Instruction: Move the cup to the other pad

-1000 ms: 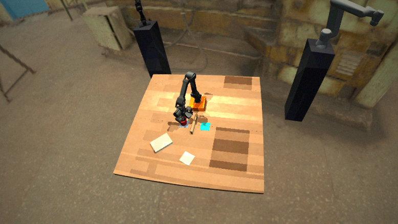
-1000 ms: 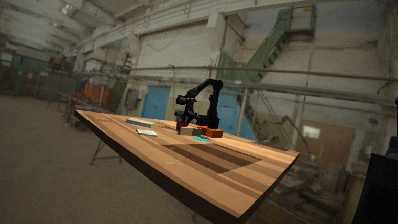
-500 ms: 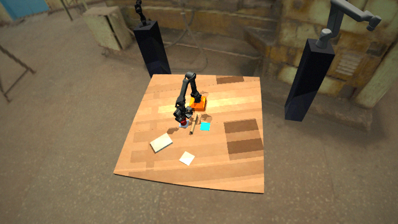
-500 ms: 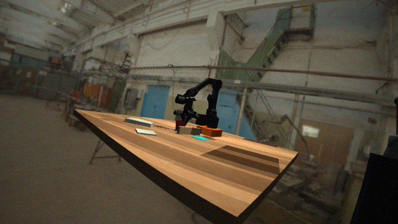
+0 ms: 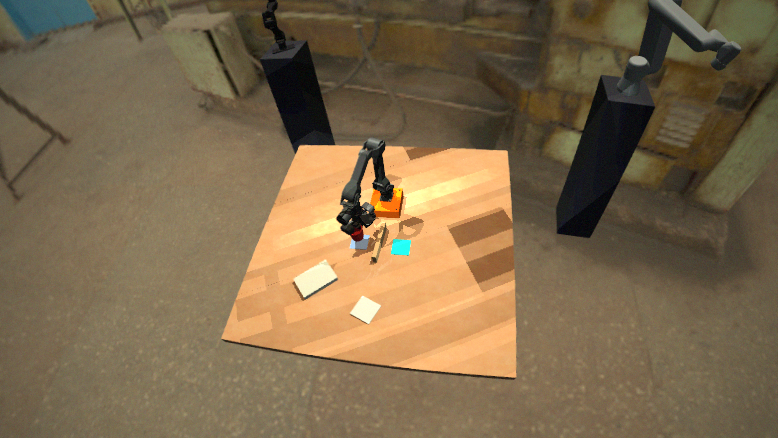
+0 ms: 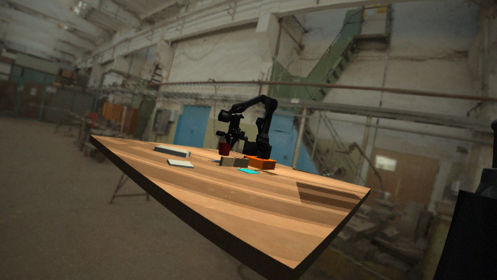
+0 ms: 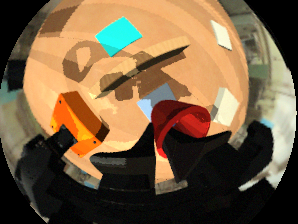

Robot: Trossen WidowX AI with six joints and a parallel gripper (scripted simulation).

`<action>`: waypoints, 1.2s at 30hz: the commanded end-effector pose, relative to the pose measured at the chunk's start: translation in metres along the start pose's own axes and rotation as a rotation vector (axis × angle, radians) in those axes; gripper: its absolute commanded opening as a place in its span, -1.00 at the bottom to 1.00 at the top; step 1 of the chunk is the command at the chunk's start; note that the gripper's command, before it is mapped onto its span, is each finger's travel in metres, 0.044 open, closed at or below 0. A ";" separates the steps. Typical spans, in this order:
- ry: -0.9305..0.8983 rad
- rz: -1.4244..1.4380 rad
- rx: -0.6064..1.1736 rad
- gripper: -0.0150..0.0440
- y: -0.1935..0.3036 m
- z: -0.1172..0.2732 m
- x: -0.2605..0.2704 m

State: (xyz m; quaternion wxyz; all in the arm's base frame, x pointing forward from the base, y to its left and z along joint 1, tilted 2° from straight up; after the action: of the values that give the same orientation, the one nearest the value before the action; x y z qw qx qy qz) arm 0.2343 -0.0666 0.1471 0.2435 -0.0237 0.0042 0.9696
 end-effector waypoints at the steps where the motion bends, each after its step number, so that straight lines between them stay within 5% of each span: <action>1: 0.007 0.004 -0.004 -0.49 0.000 0.017 0.000; 36: 0.004 0.002 -0.002 -0.49 -0.003 0.034 0.004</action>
State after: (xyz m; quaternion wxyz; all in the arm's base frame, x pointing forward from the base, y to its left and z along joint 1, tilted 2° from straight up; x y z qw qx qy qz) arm 0.2308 -0.0651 0.1805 0.2417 -0.0254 0.0040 0.9700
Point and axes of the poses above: the point midway between the two fingers, 35 mm back from their tips, its own z axis back along the fingers, its own x axis across the jaws, y = z × x, the point moved 8 cm from there along z, back along the fingers, and after that the axes turned 3 degrees about -z, right-handed, at the moved point
